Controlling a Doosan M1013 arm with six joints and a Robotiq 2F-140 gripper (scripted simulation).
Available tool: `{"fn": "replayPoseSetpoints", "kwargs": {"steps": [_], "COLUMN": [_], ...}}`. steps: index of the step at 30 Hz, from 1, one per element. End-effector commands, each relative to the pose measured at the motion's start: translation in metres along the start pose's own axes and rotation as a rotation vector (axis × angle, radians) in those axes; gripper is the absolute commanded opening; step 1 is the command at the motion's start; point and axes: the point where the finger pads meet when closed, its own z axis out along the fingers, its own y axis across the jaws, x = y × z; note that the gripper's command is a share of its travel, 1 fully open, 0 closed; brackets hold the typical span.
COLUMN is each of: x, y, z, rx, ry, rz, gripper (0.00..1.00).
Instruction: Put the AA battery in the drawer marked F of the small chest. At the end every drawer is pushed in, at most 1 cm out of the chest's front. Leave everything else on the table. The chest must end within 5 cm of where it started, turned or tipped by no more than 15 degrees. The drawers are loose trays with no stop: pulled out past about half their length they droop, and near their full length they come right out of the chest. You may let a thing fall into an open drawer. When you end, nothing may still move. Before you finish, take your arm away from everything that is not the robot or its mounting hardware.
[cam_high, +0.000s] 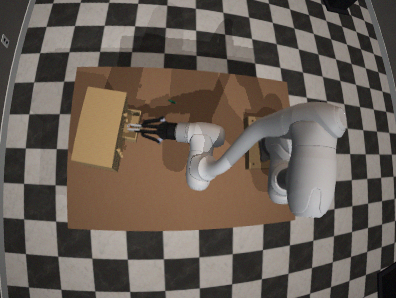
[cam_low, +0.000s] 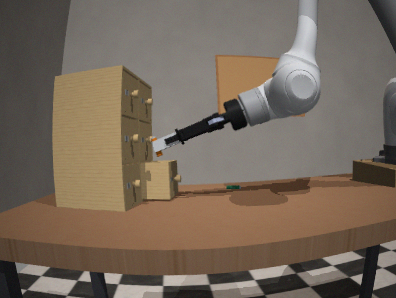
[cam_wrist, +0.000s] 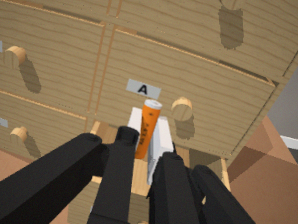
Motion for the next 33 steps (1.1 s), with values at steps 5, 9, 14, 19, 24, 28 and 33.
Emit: {"fn": "replayPoseSetpoints", "kwargs": {"steps": [5, 9, 14, 19, 24, 28, 33], "x": [0.0002, 0.0002, 0.0002, 0.0002, 0.0002, 0.0002, 0.0002], "y": [0.0000, 0.0000, 0.0000, 0.0000, 0.0000, 0.0000, 0.0000], "z": [0.0003, 0.0003, 0.0003, 0.0003, 0.0003, 0.0003, 0.0003], "rx": [0.000, 0.000, 0.000, 0.000, 0.000, 0.000, 0.000], "ry": [0.000, 0.000, 0.000, 0.000, 0.000, 0.000, 0.000], "rz": [0.000, 0.000, 0.000, 0.000, 0.000, 0.000, 0.000], "gripper": [0.06, 0.06, 0.06, 0.06, 0.08, 0.10, 0.15]}}
